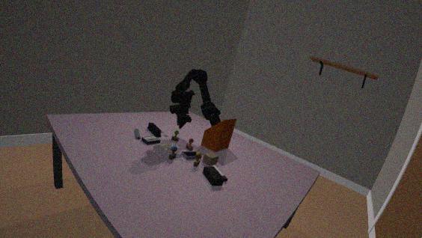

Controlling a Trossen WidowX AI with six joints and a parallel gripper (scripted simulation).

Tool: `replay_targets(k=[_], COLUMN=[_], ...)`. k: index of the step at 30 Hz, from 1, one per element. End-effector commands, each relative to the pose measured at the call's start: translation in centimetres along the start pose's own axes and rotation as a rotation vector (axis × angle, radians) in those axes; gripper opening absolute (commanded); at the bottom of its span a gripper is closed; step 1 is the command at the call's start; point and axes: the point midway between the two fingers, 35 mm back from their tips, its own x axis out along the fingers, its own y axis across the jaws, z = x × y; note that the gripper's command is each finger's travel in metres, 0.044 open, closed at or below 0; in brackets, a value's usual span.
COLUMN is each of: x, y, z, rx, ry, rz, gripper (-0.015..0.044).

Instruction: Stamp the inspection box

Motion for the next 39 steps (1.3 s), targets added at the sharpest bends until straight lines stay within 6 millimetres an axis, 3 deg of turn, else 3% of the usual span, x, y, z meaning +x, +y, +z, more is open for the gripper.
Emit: replay_targets(k=[1, 15, 39], x=[-1.0, -0.7, 3.1], y=[0.4, 0.4, 1.0], z=[1.0, 1.0, 1.2], rx=[-0.496, -0.496, -0.495], ry=[-0.013, -0.012, -0.01], rz=[0.075, 0.076, 0.081], gripper=[0.0213, 0.0213, 0.0213])
